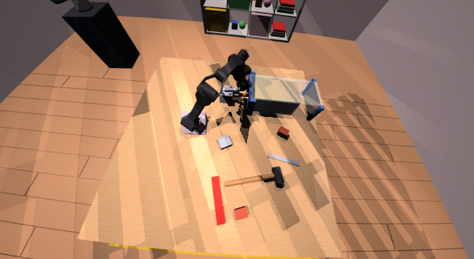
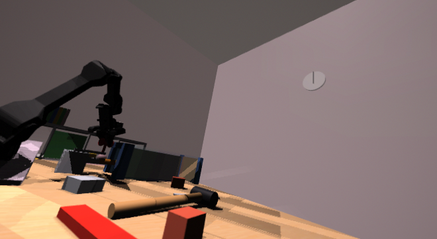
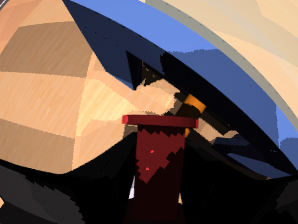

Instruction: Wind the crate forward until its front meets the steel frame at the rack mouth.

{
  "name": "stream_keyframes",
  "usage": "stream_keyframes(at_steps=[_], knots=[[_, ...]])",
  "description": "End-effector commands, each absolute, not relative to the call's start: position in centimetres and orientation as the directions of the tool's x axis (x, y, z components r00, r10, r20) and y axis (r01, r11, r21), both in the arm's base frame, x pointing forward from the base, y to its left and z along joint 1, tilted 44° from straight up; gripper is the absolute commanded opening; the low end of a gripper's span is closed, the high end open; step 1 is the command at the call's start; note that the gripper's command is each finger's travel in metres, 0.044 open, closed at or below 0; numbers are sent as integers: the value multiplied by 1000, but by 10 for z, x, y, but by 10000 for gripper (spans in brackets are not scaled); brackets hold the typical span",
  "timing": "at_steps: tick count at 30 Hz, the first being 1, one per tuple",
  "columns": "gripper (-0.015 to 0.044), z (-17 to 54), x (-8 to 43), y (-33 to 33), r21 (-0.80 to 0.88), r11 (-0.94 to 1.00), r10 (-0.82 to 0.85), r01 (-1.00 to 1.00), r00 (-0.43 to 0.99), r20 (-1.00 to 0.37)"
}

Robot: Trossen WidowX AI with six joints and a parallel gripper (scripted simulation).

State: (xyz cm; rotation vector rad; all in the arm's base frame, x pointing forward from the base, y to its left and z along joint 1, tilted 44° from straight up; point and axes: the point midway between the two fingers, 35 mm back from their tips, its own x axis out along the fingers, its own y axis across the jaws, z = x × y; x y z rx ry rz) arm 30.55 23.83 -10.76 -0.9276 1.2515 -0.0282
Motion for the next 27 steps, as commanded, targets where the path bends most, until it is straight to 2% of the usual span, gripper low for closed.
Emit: stream_keyframes(at_steps=[1, 27], knots=[[0, -119, 302, 248, -590, 665, -474, -458, 352, -807], [0, -137, 290, 269, -588, 666, -472, -458, 352, -808]])
